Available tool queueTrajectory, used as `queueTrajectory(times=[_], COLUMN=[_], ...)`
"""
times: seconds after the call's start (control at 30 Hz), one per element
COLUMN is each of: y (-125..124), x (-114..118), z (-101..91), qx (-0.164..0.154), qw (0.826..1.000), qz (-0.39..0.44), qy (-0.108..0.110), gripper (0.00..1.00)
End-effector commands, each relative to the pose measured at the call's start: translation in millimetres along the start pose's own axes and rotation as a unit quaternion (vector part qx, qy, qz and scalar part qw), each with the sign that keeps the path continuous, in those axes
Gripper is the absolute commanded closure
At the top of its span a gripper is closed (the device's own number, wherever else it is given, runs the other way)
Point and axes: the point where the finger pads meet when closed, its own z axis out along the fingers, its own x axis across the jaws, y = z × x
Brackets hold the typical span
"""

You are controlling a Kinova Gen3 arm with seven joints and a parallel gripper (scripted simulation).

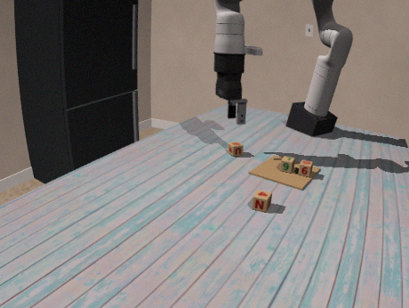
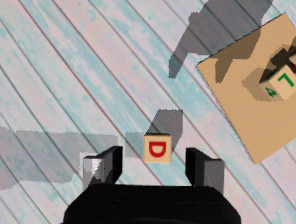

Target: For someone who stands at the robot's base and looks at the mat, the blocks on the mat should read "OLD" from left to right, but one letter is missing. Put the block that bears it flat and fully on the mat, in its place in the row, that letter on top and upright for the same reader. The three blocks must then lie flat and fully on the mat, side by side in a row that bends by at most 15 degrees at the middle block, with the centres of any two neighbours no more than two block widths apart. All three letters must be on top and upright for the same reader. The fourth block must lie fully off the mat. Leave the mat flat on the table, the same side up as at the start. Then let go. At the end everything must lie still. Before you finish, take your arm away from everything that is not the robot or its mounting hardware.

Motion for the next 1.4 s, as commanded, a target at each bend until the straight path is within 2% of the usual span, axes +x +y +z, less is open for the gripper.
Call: queueTrajectory(times=[0.0, 1.37], y=[-0.4, -1.6], x=[1.8, 2.1], z=[3.0, 6.3], qx=[0.001, 0.001], qw=[1.000, 1.000], qz=[-0.003, -0.004], qy=[0.001, 0.001], gripper=[0.00, 0.00])
